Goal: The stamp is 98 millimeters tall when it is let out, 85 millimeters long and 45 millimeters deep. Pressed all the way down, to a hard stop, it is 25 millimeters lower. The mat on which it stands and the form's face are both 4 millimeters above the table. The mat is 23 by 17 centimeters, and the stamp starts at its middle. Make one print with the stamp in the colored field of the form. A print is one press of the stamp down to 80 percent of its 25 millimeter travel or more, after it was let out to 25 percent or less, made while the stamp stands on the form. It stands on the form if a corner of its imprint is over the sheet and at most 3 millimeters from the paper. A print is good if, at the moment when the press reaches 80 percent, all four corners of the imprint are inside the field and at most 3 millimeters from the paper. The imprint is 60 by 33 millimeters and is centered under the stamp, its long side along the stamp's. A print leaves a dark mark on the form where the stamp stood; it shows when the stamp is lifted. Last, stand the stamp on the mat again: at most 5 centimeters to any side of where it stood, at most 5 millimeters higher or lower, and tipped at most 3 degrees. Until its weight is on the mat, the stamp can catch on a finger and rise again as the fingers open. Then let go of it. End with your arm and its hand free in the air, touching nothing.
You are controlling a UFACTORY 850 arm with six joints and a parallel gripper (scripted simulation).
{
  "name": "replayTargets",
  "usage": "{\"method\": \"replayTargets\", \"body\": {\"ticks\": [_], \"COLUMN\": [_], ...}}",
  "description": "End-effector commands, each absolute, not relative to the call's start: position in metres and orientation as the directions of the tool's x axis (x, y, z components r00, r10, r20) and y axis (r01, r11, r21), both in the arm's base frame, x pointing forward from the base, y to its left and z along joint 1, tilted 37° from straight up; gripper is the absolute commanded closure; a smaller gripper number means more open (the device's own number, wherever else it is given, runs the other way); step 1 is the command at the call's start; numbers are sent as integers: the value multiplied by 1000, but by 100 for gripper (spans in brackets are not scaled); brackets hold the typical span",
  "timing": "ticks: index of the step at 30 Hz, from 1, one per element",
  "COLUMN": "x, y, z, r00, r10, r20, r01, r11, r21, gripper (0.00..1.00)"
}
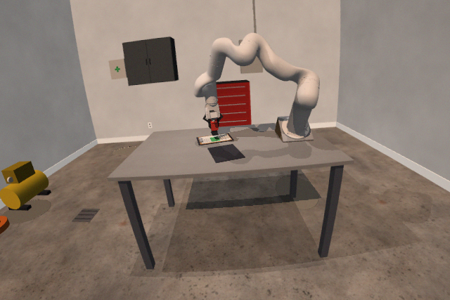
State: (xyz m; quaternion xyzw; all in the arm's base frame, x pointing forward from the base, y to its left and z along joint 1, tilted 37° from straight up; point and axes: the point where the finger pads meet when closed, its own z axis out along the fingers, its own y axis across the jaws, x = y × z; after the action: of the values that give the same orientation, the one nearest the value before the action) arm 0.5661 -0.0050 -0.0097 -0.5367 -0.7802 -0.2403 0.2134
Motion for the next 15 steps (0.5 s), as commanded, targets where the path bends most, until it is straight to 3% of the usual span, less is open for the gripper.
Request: {"method": "replayTargets", "body": {"ticks": [1, 15], "x": [567, 566], "y": [-6, 4], "z": [-9, -21], "r00": [-334, -334], "r10": [735, 735], "r20": [590, 590], "r01": [940, 940], "r11": [308, 308], "r21": [148, 148], "gripper": [72, 72]}}
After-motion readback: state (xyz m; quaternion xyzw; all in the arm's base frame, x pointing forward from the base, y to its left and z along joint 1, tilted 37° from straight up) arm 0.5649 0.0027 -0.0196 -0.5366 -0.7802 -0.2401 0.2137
